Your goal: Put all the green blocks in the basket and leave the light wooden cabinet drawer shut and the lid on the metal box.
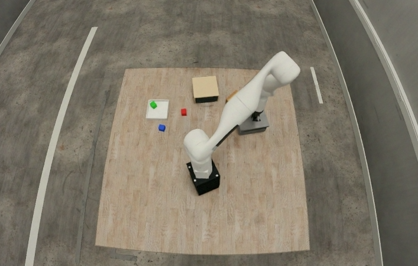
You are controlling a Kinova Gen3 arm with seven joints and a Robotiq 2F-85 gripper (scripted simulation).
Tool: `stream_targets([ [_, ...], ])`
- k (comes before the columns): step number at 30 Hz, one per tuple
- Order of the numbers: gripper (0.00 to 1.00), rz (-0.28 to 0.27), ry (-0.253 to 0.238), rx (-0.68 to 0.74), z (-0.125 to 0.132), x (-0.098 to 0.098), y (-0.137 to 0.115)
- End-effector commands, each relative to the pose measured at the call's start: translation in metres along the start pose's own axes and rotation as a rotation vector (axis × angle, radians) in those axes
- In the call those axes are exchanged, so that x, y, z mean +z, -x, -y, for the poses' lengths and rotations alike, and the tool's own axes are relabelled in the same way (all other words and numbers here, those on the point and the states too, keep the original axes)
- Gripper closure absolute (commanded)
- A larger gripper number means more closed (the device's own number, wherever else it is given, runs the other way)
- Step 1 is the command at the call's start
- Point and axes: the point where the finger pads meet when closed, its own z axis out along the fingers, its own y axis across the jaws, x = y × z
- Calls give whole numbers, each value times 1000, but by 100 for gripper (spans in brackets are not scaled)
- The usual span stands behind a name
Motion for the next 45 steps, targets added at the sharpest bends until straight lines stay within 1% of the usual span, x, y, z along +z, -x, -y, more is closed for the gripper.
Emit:
stream_targets([
  [1,90,2,1,0,0,0,1],
  [14,90,2,1,0,0,5,1],
  [45,90,2,1,0,0,23,1],
])
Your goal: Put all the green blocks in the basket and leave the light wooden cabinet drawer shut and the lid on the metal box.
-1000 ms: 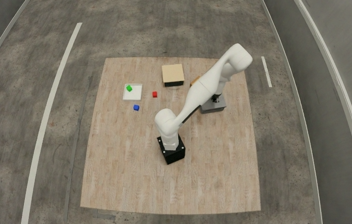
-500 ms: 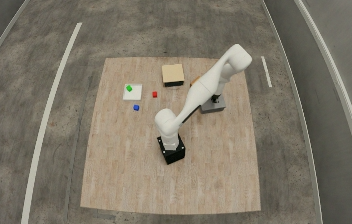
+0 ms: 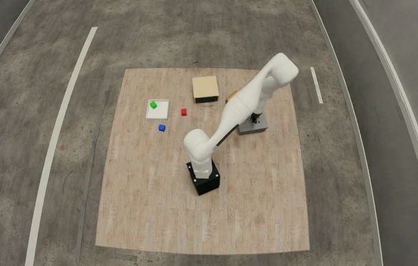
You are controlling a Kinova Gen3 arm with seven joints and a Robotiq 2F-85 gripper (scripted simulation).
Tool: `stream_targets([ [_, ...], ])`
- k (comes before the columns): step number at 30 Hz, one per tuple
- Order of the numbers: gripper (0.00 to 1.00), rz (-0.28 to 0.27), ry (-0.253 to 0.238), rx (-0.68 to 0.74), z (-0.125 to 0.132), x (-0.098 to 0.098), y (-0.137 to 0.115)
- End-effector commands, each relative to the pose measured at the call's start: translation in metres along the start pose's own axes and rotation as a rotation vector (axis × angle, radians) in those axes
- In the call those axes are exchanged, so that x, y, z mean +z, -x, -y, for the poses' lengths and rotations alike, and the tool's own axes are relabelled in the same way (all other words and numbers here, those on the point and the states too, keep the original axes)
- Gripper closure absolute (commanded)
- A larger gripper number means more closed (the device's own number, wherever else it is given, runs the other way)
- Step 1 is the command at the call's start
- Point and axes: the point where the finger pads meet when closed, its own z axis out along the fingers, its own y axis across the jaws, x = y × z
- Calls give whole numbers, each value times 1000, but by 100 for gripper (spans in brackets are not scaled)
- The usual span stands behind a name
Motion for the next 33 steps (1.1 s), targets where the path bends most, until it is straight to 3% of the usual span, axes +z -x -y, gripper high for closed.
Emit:
stream_targets([
  [1,90,2,1,0,-1,-1,1],
  [33,90,2,1,0,-1,15,1],
])
